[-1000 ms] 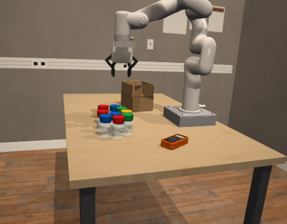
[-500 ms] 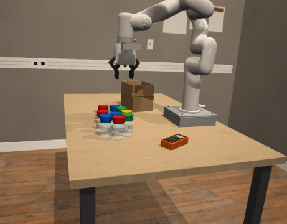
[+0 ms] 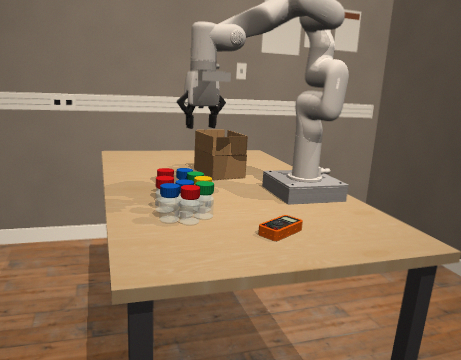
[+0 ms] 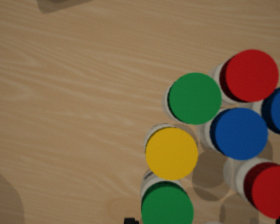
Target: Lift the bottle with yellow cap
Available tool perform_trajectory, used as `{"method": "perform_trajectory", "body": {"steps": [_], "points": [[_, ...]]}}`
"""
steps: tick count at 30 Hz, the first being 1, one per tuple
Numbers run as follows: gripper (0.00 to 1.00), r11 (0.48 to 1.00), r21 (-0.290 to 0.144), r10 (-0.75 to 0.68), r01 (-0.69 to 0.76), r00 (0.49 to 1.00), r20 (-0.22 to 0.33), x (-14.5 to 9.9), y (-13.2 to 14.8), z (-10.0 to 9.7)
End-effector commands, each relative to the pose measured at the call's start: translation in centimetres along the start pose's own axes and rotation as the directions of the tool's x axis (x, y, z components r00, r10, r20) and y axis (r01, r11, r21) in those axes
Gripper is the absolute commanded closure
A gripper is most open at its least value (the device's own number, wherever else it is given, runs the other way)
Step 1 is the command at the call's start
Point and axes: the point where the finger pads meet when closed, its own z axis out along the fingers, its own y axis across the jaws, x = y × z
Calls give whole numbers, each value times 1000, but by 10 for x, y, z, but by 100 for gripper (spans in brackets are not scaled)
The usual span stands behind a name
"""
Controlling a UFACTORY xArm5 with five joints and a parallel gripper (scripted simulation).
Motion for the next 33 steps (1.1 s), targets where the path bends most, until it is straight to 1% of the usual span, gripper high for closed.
{"method": "perform_trajectory", "body": {"steps": [1, 8, 10, 11, 13, 14, 27, 28, 30, 31, 33], "points": [[21, 1000, -6, 5, -5, 1000, 2, 0, 2, 1], [21, 1000, -5, 3, -3, 1000, 2, 0, 4, 16], [21, 1000, -5, 2, -2, 1000, 2, 0, 5, 21], [21, 1000, -5, 1, -1, 1000, 2, 0, 5, 28], [21, 1000, -5, 1, -1, 1000, 2, 0, 5, 28], [21, 1000, -5, 1, -1, 1000, 2, 0, 6, 36], [21, 1000, -4, -5, 5, 1000, 2, 1, 6, 82], [21, 1000, -4, -6, 6, 1000, 2, 1, 5, 89], [21, 1000, -4, -6, 6, 1000, 2, 1, 5, 89], [21, 1000, -3, -7, 7, 1000, 2, 1, 4, 95], [21, 1000, -3, -8, 8, 1000, 2, 1, 4, 101]]}}
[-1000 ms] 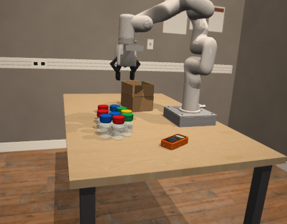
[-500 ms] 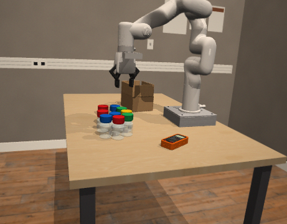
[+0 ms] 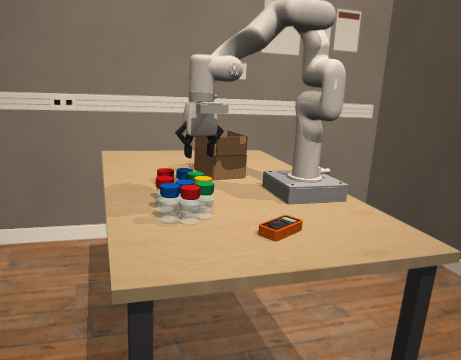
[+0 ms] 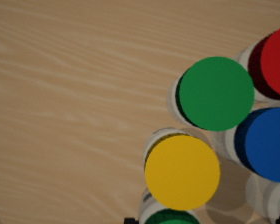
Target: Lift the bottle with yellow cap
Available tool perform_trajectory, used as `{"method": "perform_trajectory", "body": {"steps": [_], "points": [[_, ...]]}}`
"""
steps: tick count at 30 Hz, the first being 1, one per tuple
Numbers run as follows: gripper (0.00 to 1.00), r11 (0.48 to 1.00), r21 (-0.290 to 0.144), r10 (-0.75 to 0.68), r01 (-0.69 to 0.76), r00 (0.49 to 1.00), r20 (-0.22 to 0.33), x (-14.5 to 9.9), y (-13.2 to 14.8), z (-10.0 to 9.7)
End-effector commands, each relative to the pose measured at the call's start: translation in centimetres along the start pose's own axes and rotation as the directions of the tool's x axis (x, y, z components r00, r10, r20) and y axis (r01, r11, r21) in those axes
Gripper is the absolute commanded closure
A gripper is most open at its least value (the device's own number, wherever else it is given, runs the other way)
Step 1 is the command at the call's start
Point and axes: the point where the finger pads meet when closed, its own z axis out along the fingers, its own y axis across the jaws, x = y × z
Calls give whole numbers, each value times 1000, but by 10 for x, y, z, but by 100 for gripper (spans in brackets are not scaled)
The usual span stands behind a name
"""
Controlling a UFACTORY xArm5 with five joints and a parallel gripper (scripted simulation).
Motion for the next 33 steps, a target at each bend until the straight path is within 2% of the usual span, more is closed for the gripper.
{"method": "perform_trajectory", "body": {"steps": [1, 9, 21, 33], "points": [[21, 1000, -5, -2, 2, 1000, 2, 0, 1, 15], [21, 1000, -5, -4, 4, 1000, 2, 0, -1, 27], [21, 1000, -5, -3, 3, 1000, 0, 0, -1, 31], [21, 1000, -5, -4, 4, 1000, 1, 0, -1, 57]]}}
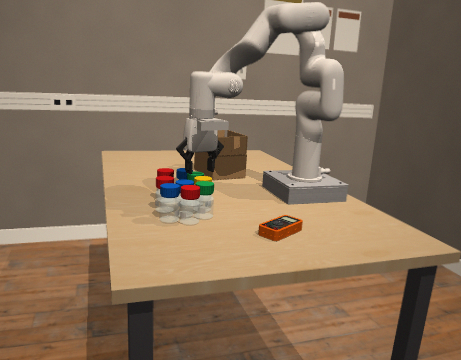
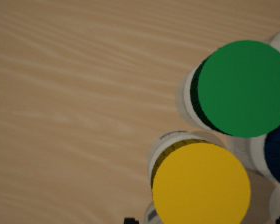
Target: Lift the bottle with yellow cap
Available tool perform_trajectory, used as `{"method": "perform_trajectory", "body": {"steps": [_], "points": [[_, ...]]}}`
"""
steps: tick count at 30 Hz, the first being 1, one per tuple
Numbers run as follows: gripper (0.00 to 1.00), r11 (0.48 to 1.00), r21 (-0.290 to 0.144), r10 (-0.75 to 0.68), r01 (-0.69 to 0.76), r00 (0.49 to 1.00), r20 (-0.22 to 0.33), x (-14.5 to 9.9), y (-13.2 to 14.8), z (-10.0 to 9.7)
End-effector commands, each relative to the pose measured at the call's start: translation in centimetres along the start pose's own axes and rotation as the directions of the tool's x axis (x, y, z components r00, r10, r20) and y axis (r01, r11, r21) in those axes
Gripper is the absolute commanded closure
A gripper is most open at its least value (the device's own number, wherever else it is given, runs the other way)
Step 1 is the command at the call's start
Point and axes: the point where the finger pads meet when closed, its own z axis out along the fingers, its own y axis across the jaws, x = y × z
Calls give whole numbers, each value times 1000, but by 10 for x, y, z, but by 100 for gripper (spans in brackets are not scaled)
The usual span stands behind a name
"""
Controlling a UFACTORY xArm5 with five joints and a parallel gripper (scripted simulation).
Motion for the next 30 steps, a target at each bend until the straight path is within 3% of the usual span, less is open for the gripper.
{"method": "perform_trajectory", "body": {"steps": [1, 13, 30], "points": [[21, 1000, -6, 0, 0, 1000, 1, 0, 2, 12], [21, 1000, -6, 0, 0, 1000, 2, 0, 2, 48], [21, 1000, -6, -1, 1, 1000, 2, 0, 3, 71]]}}
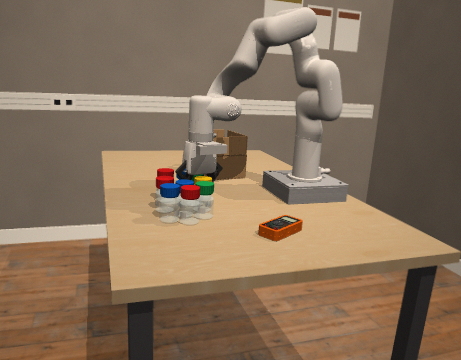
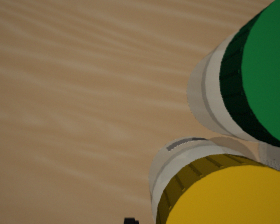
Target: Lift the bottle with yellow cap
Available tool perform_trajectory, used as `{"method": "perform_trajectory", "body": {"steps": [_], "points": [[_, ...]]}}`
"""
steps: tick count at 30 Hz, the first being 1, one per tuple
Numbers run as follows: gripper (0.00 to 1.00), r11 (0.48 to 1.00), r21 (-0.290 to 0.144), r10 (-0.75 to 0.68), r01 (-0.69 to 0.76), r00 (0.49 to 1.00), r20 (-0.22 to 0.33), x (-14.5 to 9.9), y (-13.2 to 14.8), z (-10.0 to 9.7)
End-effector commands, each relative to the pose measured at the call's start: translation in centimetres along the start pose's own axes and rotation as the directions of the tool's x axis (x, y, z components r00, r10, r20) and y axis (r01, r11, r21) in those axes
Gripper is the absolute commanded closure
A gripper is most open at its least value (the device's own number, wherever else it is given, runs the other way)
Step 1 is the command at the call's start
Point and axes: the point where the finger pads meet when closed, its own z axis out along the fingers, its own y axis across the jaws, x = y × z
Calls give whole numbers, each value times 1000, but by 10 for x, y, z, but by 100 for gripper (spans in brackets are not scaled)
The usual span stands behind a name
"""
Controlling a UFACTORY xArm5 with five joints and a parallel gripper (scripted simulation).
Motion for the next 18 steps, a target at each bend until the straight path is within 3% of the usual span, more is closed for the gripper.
{"method": "perform_trajectory", "body": {"steps": [1, 18], "points": [[21, 1000, -5, 0, 0, 1000, 2, 0, 2, 1], [21, 1000, -4, 0, 0, 1000, 1, 6, 2, -1]]}}
